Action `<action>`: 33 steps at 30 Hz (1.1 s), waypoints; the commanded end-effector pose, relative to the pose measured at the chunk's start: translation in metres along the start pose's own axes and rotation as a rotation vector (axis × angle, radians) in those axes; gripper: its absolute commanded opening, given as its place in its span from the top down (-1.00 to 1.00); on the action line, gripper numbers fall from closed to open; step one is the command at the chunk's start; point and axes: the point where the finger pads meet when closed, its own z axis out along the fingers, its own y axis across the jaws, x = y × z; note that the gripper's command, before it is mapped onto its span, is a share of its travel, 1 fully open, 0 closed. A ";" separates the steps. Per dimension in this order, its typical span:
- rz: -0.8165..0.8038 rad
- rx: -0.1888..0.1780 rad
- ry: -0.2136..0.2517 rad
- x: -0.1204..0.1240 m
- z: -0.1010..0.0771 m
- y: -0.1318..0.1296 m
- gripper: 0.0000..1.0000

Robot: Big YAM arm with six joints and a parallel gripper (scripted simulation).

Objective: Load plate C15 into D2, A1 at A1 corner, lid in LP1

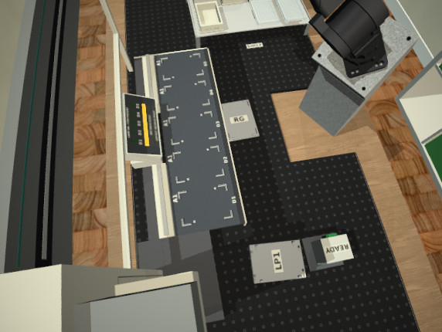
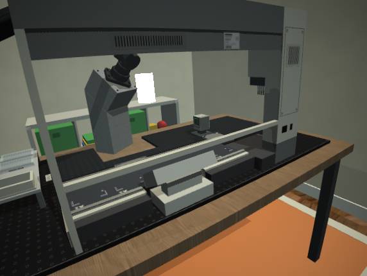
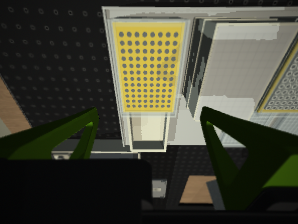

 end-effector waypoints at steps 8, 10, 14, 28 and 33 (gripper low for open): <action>-0.009 -0.025 -0.067 -0.008 -0.042 -0.015 -1.00; -0.009 -0.025 -0.067 -0.004 -0.041 -0.024 -1.00; -0.009 -0.024 -0.066 0.004 -0.040 -0.042 -1.00; -0.008 -0.019 -0.066 0.028 -0.036 -0.099 -1.00; -0.008 -0.018 -0.065 0.038 -0.035 -0.122 -1.00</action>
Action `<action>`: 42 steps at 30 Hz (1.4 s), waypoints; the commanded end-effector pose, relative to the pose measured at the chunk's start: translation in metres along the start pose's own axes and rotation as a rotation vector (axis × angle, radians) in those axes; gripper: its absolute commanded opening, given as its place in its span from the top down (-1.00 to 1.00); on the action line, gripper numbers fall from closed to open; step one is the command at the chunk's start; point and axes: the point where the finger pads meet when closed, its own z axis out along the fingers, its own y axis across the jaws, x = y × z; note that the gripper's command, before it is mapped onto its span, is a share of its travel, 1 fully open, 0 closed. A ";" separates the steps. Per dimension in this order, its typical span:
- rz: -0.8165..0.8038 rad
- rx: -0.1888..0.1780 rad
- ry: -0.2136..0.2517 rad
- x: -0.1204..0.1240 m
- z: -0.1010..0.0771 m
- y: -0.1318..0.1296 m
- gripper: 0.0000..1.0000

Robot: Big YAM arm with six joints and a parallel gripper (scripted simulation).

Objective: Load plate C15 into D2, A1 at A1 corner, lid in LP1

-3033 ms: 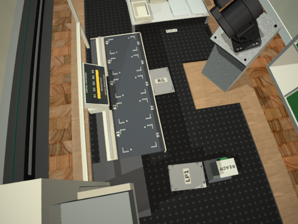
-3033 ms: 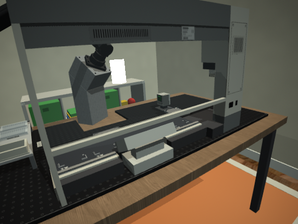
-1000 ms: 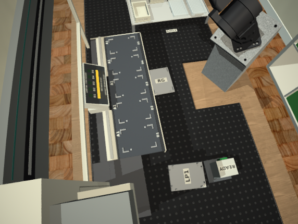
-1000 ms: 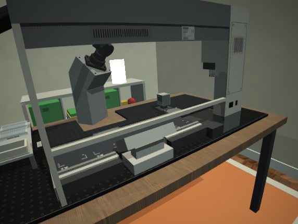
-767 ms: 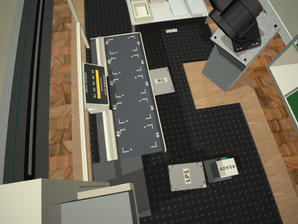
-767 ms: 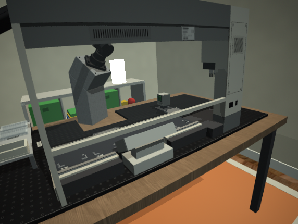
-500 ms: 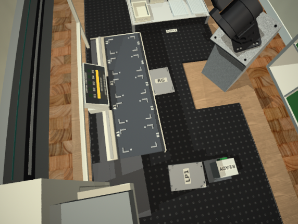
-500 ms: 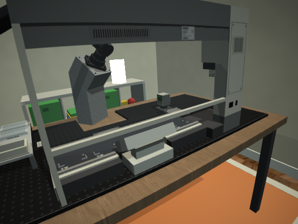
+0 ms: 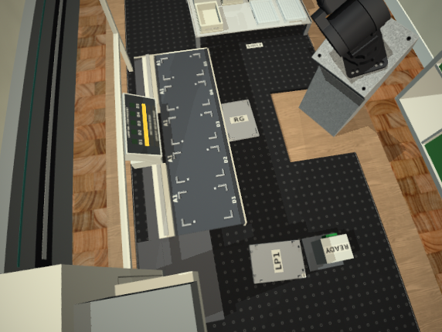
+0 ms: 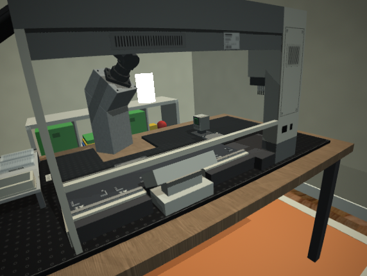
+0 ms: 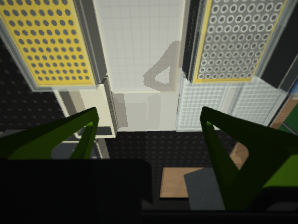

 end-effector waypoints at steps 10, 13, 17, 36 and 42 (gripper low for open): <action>-0.033 -0.020 -0.071 0.003 -0.035 -0.045 -1.00; -0.033 -0.019 -0.070 0.009 -0.033 -0.060 -1.00; -0.010 -0.015 -0.042 0.022 -0.016 -0.092 -1.00; -0.011 -0.013 -0.040 0.054 -0.013 -0.165 -1.00; -0.009 -0.013 -0.037 0.064 -0.011 -0.189 -1.00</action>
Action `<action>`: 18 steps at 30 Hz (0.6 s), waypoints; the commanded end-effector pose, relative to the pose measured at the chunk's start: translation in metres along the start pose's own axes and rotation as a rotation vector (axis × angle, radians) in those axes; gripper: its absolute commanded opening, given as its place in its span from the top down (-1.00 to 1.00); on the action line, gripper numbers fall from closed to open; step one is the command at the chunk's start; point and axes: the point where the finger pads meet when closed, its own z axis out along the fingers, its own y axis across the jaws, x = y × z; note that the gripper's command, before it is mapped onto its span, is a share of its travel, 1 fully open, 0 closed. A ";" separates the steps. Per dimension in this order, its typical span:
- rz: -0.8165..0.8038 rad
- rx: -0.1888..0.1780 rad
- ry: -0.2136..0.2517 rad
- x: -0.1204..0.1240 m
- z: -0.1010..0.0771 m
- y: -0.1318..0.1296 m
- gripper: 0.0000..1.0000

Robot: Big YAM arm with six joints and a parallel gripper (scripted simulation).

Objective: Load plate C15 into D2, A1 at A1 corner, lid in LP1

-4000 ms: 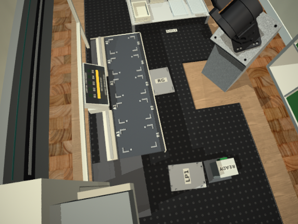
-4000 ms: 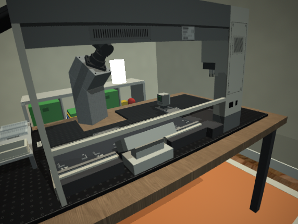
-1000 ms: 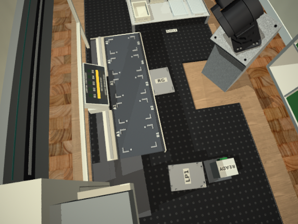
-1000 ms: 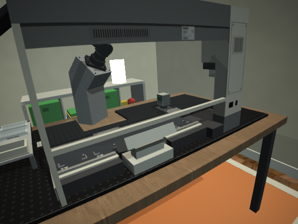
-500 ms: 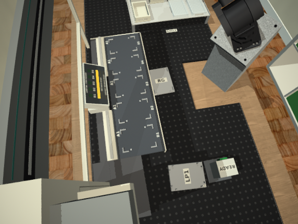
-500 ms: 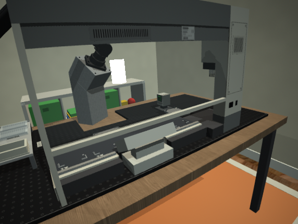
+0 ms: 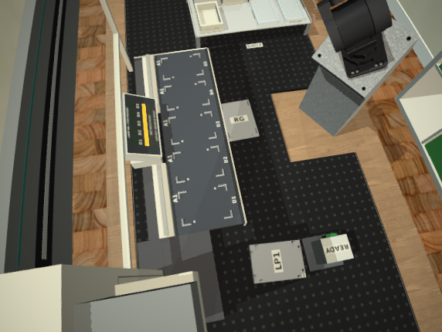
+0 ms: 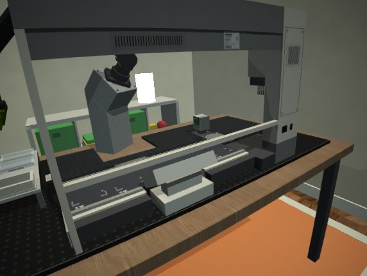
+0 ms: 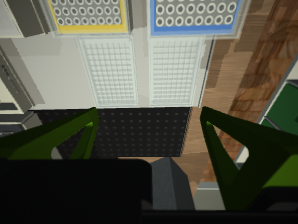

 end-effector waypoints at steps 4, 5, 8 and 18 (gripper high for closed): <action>-0.011 -0.010 -0.024 0.009 -0.004 -0.040 -1.00; -0.011 -0.010 -0.024 0.011 -0.004 -0.044 -1.00; -0.011 -0.010 -0.024 0.016 -0.004 -0.054 -1.00; -0.030 -0.002 -0.037 0.003 -0.013 -0.041 -1.00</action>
